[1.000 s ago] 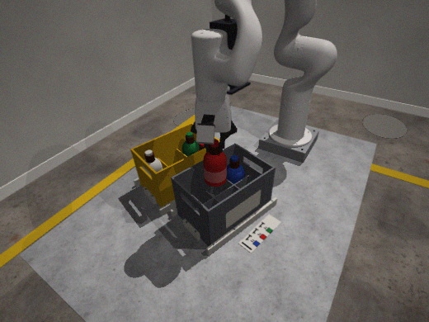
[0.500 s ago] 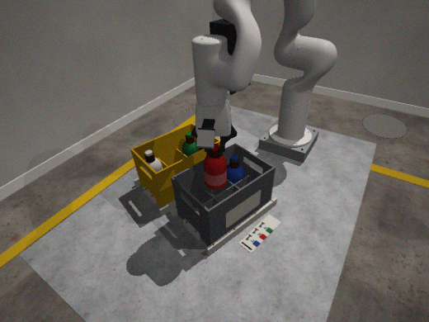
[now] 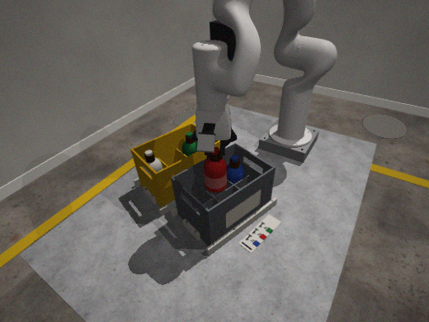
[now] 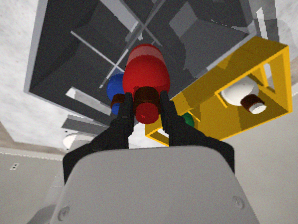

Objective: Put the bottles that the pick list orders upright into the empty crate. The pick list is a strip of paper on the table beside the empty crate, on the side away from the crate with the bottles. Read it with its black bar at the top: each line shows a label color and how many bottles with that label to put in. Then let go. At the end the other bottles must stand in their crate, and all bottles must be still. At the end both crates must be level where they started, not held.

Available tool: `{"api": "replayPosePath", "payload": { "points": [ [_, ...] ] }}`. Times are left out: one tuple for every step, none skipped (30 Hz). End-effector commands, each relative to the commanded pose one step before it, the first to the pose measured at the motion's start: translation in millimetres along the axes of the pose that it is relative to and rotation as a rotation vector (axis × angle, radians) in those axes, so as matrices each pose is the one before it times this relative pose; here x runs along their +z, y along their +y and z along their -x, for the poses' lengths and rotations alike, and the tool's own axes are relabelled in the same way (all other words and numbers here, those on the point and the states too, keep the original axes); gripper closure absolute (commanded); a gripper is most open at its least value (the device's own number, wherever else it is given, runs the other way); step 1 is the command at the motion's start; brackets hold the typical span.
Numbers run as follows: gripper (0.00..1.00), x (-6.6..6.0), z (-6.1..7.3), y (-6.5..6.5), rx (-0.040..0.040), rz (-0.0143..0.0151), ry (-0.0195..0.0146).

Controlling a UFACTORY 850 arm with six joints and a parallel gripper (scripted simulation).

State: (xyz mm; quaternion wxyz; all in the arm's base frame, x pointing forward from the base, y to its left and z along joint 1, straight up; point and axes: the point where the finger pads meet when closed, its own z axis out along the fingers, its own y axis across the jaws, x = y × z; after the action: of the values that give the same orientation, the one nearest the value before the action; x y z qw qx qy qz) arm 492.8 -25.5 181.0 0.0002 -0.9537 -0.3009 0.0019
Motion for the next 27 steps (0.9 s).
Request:
{"api": "replayPosePath", "payload": {
  "points": [
    [1.0,2.91,-0.65,0.51,0.00002,0.00122,0.00161],
    [1.0,1.0,0.01,0.0,0.0,0.0,0.0],
    [1.0,1.0,0.0,0.0,0.0,0.0,0.0],
    [1.0,1.0,-0.01,0.0,0.0,0.0,0.0],
    [1.0,1.0,-0.01,0.0,0.0,0.0,0.0],
    [1.0,1.0,0.0,0.0,0.0,0.0,0.0],
    [1.0,1.0,0.01,0.0,0.0,0.0,0.0],
    [1.0,1.0,0.01,0.0,0.0,0.0,0.0],
    [1.0,1.0,0.0,0.0,0.0,0.0,0.0],
    [1.0,0.0,0.0,0.0,0.0,0.0,0.0],
    [1.0,0.0,0.0,0.0,0.0,0.0,0.0],
    [1.0,1.03,-0.02,0.01,0.0,0.0,0.00001],
    [1.0,0.99,0.0,0.0,0.0,0.0,0.0],
    [1.0,0.99,0.0,0.0,0.0,0.0,0.0],
    [1.0,0.99,0.0,-0.01,0.0,0.0,0.0],
    [1.0,1.0,0.01,-0.01,0.0,0.0,0.0],
    [1.0,1.0,0.02,0.0,0.0,0.0,0.0],
    [1.0,1.0,0.02,0.0,0.0,0.0,0.0],
    [1.0,1.0,0.01,0.0,0.0,0.0,0.0],
    [1.0,1.0,0.0,0.0,0.0,0.0,0.0],
    [1.0,1.0,-0.01,0.0,0.0,0.0,0.0],
    [1.0,1.0,-0.01,0.0,0.0,0.0,0.0],
    [1.0,1.0,0.0,0.0,0.0,0.0,0.0],
    [1.0,1.0,0.01,0.0,0.0,0.0,0.0],
    [1.0,1.0,0.01,0.0,0.0,0.0,0.0],
    [1.0,1.0,0.0,0.0,0.0,0.0,0.0],
    [1.0,0.0,0.0,0.0,0.0,0.0,0.0]
  ]
}}
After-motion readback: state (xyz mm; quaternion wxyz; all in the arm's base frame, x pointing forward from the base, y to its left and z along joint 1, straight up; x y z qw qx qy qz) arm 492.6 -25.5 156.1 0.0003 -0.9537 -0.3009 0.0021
